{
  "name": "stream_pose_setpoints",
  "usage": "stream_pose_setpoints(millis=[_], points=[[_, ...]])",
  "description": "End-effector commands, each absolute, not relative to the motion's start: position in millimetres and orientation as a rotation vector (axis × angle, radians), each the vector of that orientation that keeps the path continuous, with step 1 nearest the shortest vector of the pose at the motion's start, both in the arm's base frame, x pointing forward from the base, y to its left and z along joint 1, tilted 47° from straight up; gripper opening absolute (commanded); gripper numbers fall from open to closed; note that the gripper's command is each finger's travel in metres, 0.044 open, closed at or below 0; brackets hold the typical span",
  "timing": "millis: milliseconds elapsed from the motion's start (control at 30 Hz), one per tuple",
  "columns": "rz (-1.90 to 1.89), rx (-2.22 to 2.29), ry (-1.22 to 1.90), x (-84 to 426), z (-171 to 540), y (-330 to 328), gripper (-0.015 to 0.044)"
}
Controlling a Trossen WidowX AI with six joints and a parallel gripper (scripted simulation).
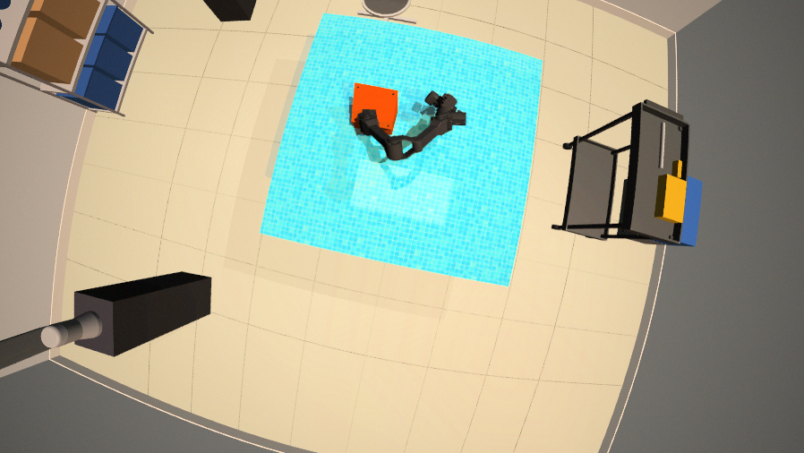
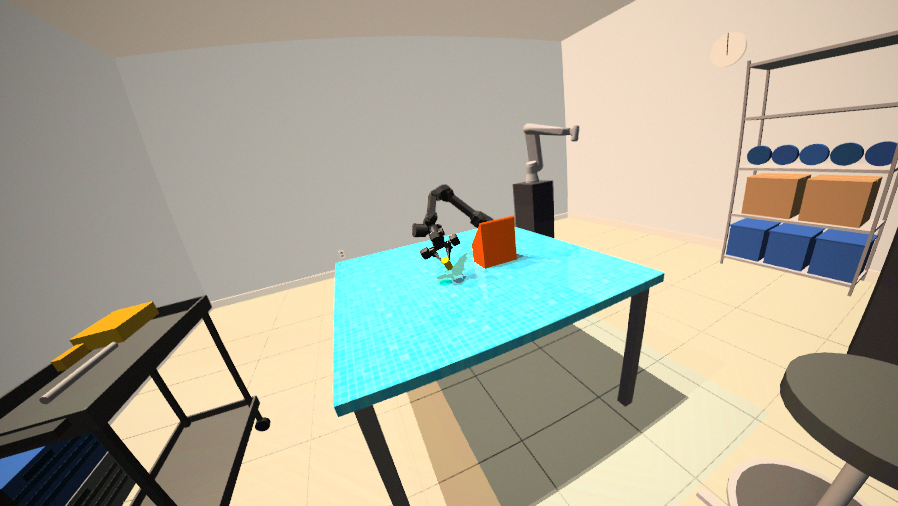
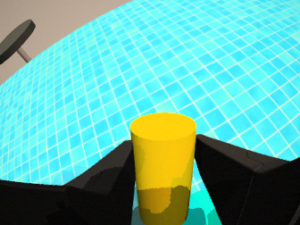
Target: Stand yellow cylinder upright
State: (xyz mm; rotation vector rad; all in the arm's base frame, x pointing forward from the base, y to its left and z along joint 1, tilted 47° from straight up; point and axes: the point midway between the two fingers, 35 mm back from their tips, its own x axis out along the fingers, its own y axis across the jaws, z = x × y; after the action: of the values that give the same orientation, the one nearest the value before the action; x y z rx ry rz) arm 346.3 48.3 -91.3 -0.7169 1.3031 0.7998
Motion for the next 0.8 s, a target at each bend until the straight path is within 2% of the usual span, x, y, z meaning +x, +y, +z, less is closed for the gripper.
stream_pose_setpoints(millis=[0, 767], points=[[0.812, -0.708, 1.272, 346.6, -89.8, 48.1, 0.0105], [0.865, -0.681, 1.092, 346.6, -80.7, 46.0, 0.0105]])
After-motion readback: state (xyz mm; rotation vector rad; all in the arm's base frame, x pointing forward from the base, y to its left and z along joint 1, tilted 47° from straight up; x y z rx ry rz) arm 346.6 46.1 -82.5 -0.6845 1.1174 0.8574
